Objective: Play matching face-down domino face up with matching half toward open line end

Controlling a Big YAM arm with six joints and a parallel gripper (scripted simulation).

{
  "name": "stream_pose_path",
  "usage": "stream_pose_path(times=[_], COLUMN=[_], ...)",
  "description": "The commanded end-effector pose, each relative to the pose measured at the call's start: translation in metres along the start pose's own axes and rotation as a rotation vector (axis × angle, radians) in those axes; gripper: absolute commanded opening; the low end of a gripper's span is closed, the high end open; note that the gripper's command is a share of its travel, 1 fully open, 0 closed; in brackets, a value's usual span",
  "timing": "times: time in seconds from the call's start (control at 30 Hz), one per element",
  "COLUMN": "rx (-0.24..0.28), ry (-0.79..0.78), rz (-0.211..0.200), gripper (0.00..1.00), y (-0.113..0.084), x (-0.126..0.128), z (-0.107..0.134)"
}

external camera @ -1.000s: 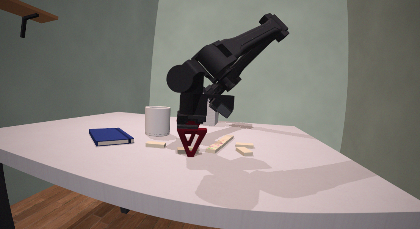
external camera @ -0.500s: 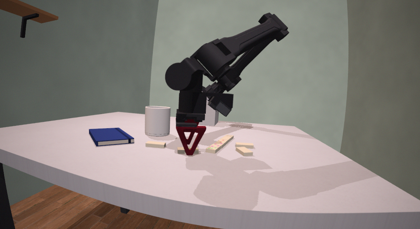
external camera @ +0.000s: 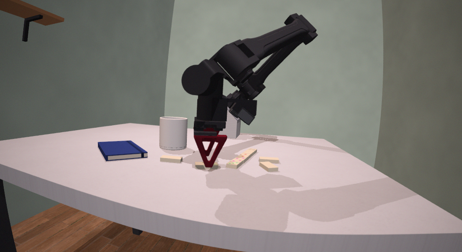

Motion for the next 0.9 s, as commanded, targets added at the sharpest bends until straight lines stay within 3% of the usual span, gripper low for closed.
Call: stream_pose_path(times=[0.0,0.13,0.17,0.47,0.7,0.73,0.87], rx=[0.014,0.014,0.006,0.016,0.016,0.006,0.011], ry=[-0.022,-0.022,-0.007,-0.026,-0.026,-0.006,-0.017], rz=[0.049,0.049,0.022,0.056,0.056,0.022,0.040], gripper=[0.94,0.94,0.94,0.94,0.94,0.94,0.94], y=[-0.029,-0.029,-0.013,-0.036,-0.036,-0.018,-0.027], x=[-0.014,-0.014,-0.006,-0.018,-0.018,-0.005,-0.013], z=[0.000,0.000,0.000,-0.001,-0.001,0.000,0.000])
Point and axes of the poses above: the point where the finger pads meet when closed, its own y axis out along the fingers, its own x axis across the jaws, z = x × y, the point moved 1 cm from there along -y, back along the fingers, and after that the axes turned 6 degrees about y, right-handed, at the moved point
